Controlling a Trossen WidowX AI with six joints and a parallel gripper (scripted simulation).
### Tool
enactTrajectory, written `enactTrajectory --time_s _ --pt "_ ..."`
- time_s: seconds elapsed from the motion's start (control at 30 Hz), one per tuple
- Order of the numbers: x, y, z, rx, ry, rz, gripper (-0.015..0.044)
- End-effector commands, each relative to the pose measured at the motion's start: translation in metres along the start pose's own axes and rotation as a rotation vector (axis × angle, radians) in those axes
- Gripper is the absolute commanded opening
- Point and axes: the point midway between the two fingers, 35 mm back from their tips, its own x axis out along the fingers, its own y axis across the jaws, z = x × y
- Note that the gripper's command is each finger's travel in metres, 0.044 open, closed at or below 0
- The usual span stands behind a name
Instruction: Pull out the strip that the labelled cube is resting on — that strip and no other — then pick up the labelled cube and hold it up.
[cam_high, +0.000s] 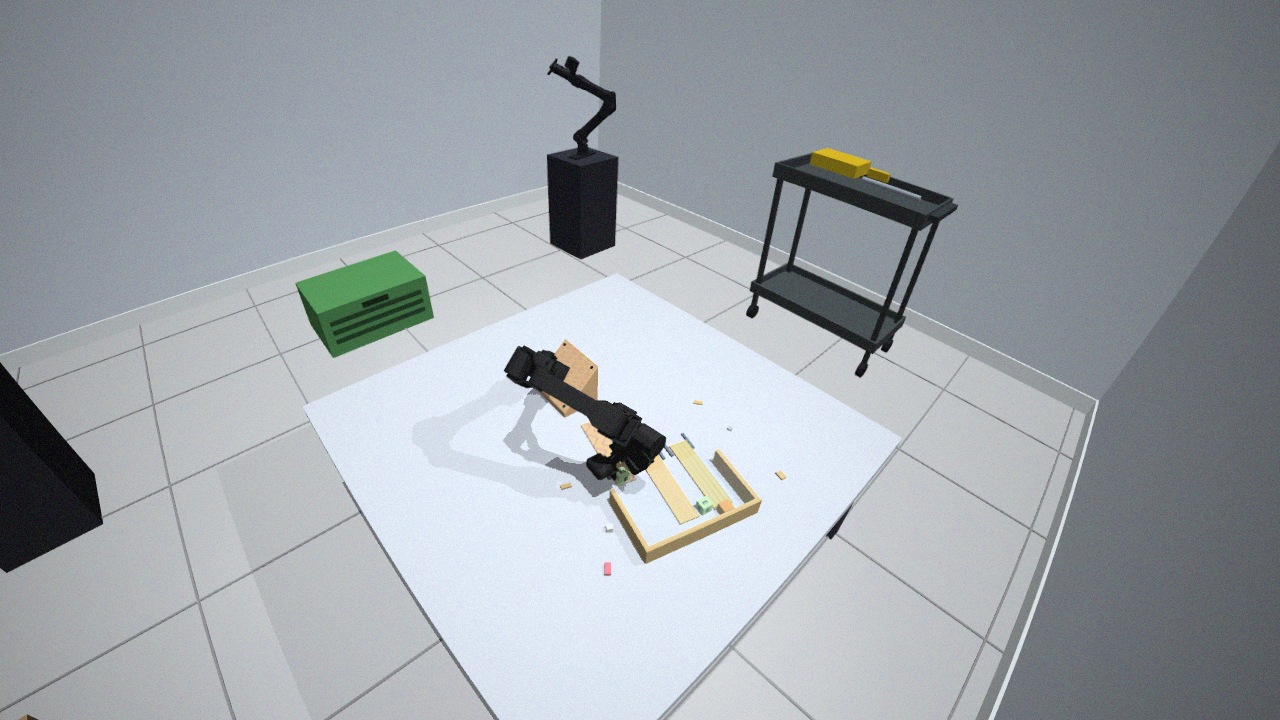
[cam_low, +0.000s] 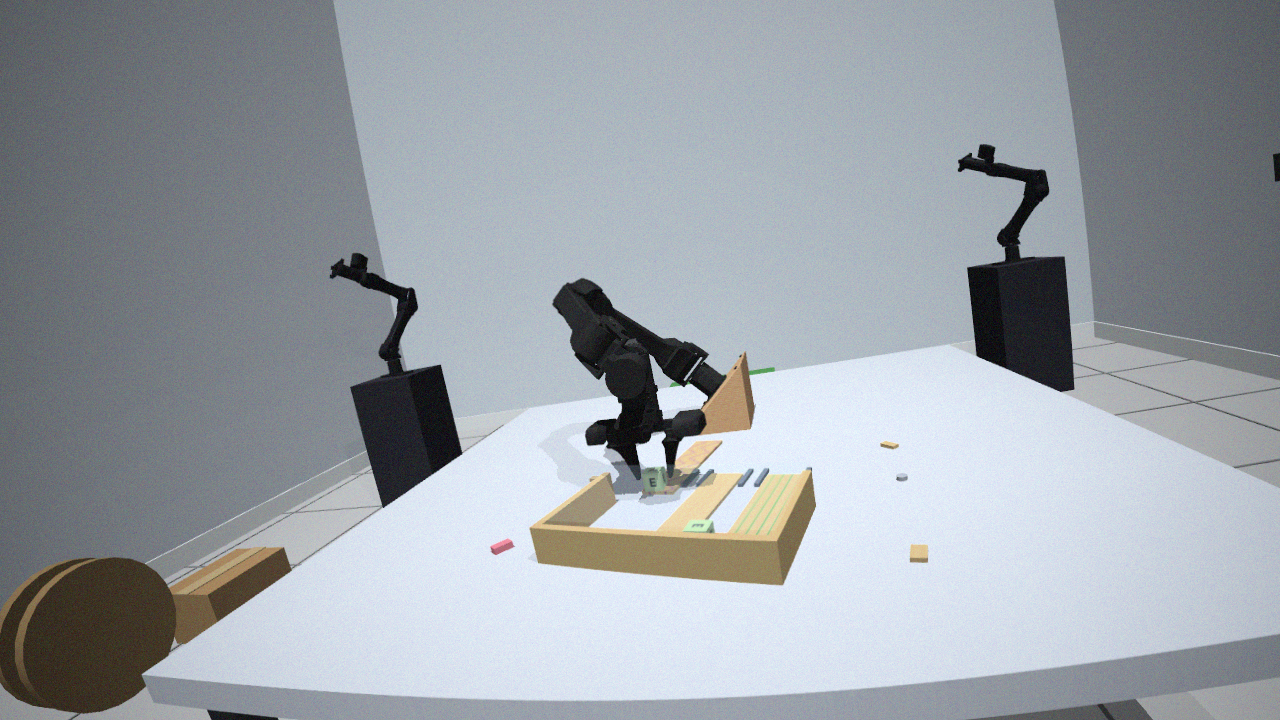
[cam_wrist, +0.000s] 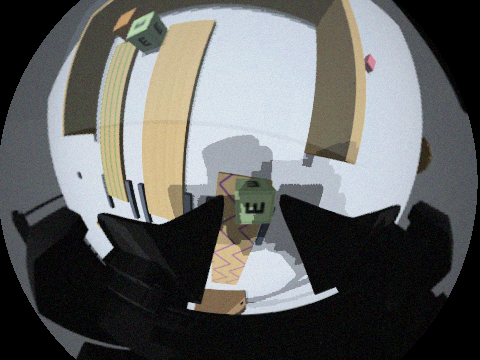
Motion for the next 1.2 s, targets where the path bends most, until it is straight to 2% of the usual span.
enactTrajectory --time_s 0.0,0.17,0.3,0.53,0.67,1.03,1.17 --pt "0.007 0.000 0.000 -0.007 -0.002 -0.004 0.0250" --pt "0.011 0.000 -0.001 -0.007 -0.002 -0.005 0.0250" --pt "0.009 -0.001 -0.001 0.000 0.001 -0.001 0.0145" --pt "0.009 -0.001 -0.001 0.000 0.001 -0.001 0.0098" --pt "0.006 0.000 -0.004 0.000 0.001 -0.001 0.0000" --pt "-0.031 0.007 -0.057 -0.009 0.000 -0.002 0.0000" --pt "-0.033 0.007 -0.061 -0.009 0.000 -0.003 0.0000"
